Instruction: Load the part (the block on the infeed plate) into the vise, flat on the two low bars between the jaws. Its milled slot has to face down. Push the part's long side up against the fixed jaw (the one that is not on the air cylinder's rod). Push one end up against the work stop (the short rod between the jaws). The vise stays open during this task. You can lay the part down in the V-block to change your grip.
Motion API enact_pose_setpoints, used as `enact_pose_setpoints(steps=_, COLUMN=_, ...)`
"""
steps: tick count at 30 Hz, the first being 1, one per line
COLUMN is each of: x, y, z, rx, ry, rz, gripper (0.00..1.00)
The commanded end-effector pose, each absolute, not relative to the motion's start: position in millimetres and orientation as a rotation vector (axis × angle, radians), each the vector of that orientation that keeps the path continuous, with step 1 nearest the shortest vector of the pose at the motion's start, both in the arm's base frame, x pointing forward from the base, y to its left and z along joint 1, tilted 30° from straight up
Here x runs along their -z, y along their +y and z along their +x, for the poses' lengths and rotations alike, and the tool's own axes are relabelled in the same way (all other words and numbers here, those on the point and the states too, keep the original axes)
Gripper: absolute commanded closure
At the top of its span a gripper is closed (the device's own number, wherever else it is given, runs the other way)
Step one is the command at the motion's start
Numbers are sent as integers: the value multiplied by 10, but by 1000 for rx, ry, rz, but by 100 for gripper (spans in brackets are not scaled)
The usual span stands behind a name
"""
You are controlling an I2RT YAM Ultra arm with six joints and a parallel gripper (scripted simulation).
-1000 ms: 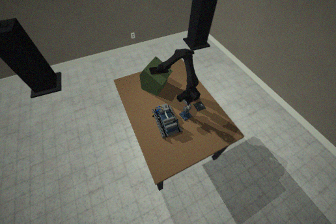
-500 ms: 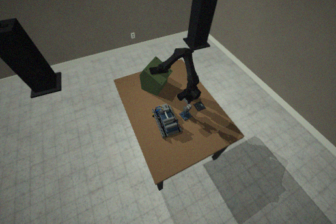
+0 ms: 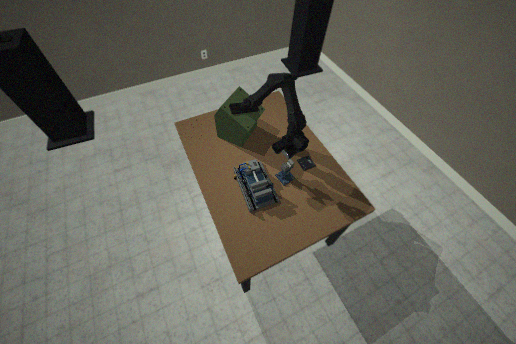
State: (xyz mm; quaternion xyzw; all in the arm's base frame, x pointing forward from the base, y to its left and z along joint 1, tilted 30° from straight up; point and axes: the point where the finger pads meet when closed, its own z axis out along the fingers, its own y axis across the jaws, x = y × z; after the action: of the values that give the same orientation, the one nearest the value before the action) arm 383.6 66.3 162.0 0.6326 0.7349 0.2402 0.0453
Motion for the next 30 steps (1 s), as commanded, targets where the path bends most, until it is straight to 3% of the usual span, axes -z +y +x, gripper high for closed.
enact_pose_setpoints(steps=1, x=-1934, y=580, z=3874, rx=-786, ry=2186, rz=1890, gripper=100)
enact_pose_setpoints(steps=30, x=-1930, y=508, z=3925, rx=-771, ry=2232, rz=1816, gripper=100)
